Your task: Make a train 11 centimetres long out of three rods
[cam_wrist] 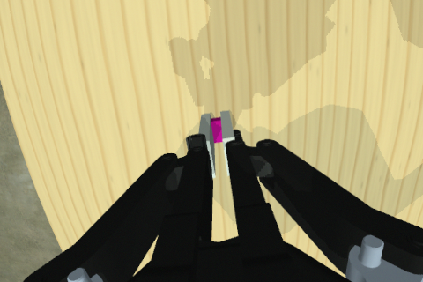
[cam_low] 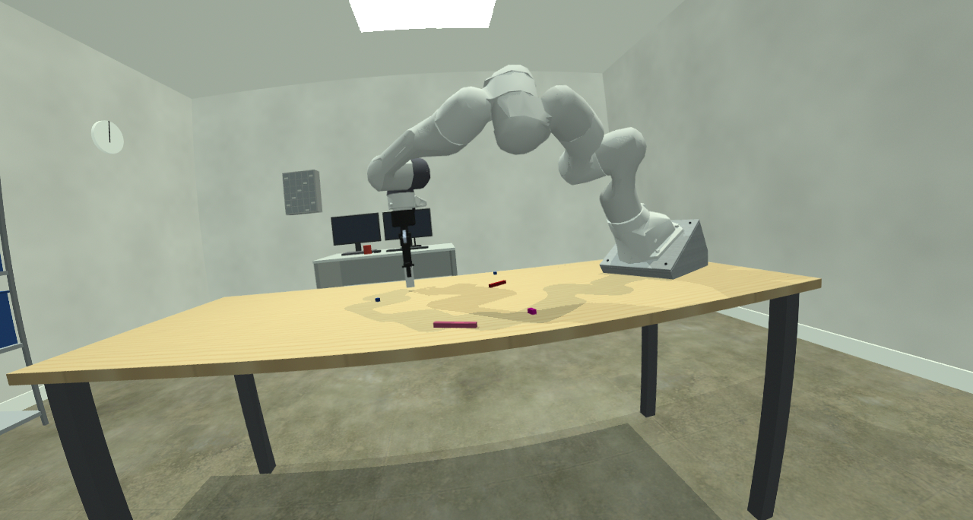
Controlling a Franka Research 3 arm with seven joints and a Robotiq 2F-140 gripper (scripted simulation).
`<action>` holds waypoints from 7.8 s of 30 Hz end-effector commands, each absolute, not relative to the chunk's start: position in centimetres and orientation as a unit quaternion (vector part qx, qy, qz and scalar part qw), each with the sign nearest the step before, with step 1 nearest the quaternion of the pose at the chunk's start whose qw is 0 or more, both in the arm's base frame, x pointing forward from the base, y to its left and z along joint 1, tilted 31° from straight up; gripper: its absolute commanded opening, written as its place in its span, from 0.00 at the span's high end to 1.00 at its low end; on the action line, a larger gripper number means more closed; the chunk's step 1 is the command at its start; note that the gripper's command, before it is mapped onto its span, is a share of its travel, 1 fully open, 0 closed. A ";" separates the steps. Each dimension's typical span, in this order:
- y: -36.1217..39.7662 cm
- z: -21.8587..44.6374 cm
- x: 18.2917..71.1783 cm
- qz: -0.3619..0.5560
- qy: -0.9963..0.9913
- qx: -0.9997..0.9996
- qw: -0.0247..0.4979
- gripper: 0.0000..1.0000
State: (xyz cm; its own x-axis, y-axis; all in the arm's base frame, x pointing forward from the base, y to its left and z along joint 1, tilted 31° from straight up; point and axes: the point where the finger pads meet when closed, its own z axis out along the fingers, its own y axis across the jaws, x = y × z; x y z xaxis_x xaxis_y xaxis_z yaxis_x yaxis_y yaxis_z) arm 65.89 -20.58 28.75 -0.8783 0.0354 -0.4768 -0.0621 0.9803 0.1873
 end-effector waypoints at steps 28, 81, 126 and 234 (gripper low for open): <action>-20.7 28.8 66.0 0.098 0.963 -0.009 0.249 0.88; -20.5 27.8 66.5 0.098 0.963 -0.009 0.249 0.88; -20.5 27.8 66.5 0.098 0.963 -0.009 0.249 0.77; 12.8 35.1 50.0 -0.006 0.813 -0.520 0.261 0.00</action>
